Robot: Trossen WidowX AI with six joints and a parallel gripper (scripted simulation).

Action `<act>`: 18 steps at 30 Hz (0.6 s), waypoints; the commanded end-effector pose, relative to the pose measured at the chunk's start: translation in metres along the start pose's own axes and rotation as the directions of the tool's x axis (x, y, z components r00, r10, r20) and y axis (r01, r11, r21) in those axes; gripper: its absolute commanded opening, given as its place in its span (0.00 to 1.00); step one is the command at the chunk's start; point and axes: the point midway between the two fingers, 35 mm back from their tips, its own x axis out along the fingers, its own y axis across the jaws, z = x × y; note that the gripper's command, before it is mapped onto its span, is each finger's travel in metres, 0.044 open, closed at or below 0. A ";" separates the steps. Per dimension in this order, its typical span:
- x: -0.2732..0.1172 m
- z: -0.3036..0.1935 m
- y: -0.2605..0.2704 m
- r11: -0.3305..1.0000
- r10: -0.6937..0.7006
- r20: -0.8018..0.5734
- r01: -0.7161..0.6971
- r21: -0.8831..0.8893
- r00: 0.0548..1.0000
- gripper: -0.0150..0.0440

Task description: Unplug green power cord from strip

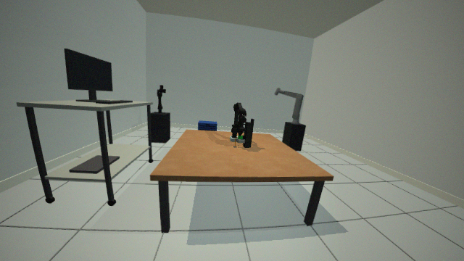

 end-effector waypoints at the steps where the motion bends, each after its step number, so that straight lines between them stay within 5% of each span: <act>1: 0.006 0.000 -0.001 1.000 -0.005 0.005 0.005 0.005 1.000 0.53; 12: 0.011 0.000 -0.001 1.000 -0.005 0.005 0.005 0.005 1.000 0.53; 18: 0.009 -0.001 0.000 1.000 0.001 0.000 -0.001 0.000 1.000 0.32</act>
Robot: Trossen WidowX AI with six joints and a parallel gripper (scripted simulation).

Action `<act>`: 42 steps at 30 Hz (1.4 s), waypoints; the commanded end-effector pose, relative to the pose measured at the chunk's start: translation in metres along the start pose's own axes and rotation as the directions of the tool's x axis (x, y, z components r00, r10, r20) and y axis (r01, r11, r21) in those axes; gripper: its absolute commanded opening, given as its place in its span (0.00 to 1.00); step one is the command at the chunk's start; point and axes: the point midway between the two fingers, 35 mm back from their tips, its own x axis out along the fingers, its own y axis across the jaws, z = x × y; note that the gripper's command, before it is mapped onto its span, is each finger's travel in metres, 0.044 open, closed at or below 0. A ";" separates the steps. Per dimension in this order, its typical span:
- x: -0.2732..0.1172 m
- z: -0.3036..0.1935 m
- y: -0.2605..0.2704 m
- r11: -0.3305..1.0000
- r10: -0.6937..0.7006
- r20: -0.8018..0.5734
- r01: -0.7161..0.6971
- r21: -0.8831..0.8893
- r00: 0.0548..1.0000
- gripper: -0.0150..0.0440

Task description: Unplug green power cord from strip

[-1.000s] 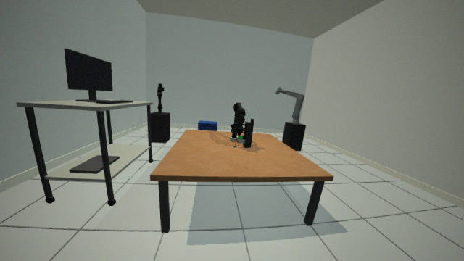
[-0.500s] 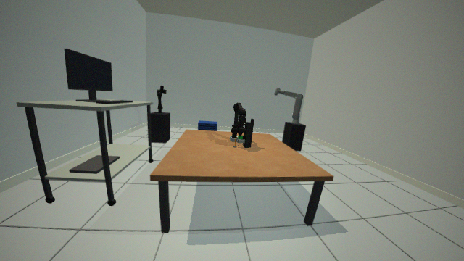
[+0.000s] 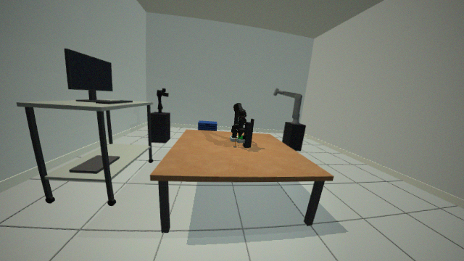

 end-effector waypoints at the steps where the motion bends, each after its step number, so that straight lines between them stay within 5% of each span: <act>1: 0.000 0.000 0.001 1.000 0.003 0.000 -0.003 -0.001 1.000 0.31; 7: 0.000 0.000 0.001 1.000 0.003 0.000 -0.003 -0.001 1.000 0.25; 42: -0.002 0.053 -0.001 1.000 0.000 0.008 0.000 0.002 1.000 0.25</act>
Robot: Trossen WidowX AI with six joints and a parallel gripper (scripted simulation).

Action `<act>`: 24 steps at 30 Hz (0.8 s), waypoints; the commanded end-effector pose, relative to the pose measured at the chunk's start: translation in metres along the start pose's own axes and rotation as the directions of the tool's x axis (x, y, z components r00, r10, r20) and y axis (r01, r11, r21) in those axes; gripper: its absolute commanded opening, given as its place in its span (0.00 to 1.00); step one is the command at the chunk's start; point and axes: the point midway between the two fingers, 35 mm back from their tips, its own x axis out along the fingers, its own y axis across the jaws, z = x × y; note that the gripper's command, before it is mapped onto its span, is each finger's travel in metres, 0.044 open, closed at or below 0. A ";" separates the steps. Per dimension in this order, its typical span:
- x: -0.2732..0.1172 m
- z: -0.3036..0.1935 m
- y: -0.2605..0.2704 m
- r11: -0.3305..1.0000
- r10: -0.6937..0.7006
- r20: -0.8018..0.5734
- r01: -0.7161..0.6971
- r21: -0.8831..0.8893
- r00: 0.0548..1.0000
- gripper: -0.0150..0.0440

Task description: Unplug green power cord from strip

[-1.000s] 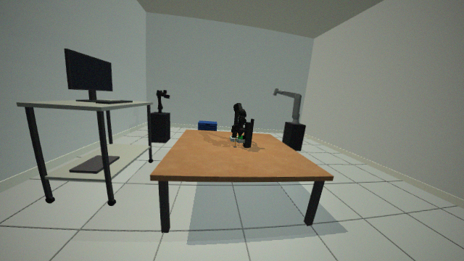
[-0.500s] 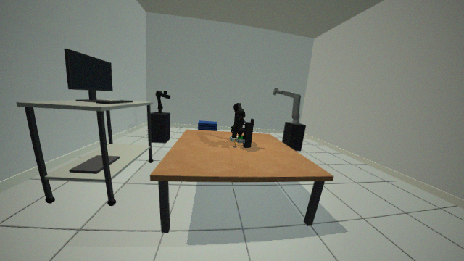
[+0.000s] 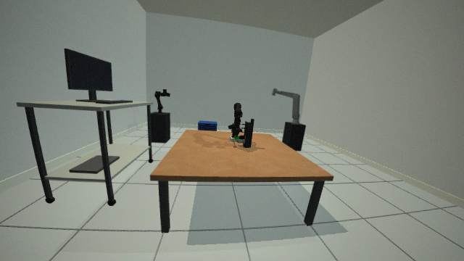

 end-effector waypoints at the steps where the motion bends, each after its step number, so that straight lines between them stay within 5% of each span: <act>1: -0.002 0.012 0.001 1.000 0.010 0.017 -0.010 0.014 1.000 0.30; 17: -0.004 0.018 0.001 1.000 0.008 0.019 -0.008 0.015 1.000 1.00; 24: -0.013 0.060 -0.001 1.000 0.008 0.023 -0.008 0.015 1.000 1.00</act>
